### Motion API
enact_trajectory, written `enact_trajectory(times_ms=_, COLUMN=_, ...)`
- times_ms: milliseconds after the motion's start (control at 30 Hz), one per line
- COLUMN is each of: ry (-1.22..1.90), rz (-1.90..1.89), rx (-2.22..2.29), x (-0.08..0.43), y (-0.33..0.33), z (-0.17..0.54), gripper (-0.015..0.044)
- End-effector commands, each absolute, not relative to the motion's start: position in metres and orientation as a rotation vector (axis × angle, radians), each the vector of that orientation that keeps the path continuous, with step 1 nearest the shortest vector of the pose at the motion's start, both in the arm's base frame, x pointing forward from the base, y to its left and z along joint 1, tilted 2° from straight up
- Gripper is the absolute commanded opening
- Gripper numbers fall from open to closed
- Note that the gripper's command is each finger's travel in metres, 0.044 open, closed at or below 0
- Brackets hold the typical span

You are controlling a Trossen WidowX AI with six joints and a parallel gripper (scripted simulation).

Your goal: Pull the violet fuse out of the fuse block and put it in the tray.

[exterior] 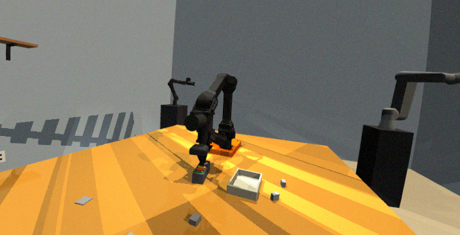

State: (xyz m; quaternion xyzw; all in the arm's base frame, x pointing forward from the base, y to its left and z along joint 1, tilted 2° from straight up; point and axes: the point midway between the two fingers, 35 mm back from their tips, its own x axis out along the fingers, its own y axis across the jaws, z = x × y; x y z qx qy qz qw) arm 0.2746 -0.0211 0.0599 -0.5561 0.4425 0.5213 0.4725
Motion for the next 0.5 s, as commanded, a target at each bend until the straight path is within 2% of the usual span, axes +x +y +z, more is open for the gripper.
enact_trajectory(times_ms=0, ry=1.085, rz=1.284, rx=-1.356, x=0.2738, y=-0.0205, z=0.0542, gripper=0.0072)
enact_trajectory(times_ms=333, ry=1.085, rz=1.284, rx=-1.356, x=0.2738, y=-0.0205, z=0.0529, gripper=0.0072)
enact_trajectory(times_ms=467, ry=1.086, rz=1.281, rx=-1.358, x=0.2738, y=-0.0210, z=0.0541, gripper=0.0046)
